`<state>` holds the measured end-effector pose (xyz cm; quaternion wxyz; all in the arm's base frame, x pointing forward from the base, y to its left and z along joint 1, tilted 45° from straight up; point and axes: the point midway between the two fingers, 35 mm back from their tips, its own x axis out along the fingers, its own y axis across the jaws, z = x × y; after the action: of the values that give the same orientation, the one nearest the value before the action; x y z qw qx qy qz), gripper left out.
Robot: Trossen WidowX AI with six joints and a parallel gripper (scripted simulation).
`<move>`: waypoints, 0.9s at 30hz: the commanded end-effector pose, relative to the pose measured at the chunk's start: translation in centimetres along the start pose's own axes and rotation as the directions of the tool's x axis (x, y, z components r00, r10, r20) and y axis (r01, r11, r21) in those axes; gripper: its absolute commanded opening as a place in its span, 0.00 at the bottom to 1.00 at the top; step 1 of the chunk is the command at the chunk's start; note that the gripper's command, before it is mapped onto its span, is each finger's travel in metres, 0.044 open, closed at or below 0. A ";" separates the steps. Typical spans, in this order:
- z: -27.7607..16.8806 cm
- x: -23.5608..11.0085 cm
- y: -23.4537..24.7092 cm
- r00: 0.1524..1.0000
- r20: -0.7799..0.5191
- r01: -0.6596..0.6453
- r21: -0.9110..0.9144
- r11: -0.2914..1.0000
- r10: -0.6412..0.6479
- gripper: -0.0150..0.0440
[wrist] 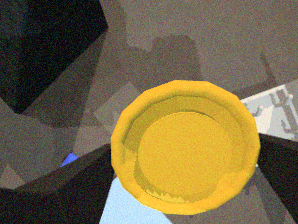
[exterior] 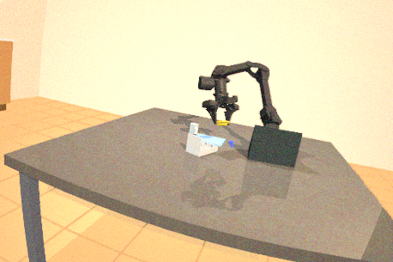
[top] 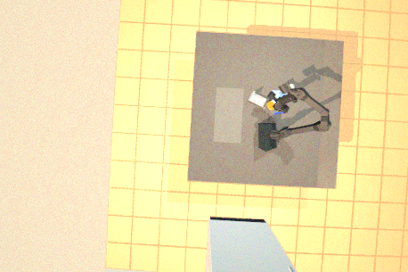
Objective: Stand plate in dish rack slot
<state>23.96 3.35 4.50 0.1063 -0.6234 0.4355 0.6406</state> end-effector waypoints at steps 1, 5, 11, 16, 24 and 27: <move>0.1 1.1 0.1 0.995 0.080 0.056 0.059 0.997 -0.061 0.25; 0.0 2.1 0.0 0.982 0.149 0.103 0.116 0.988 -0.120 0.25; 0.0 3.4 -0.1 0.947 0.237 0.171 0.206 0.963 -0.218 0.25; -0.1 4.3 -0.2 0.905 0.292 0.226 0.284 0.932 -0.308 0.25; -0.5 5.4 -0.4 0.820 0.345 0.307 0.410 0.859 -0.457 0.25; -0.7 5.7 -0.4 0.783 0.353 0.335 0.456 0.825 -0.513 0.25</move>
<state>23.48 0.97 -0.53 0.4291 -0.5122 0.3725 0.6440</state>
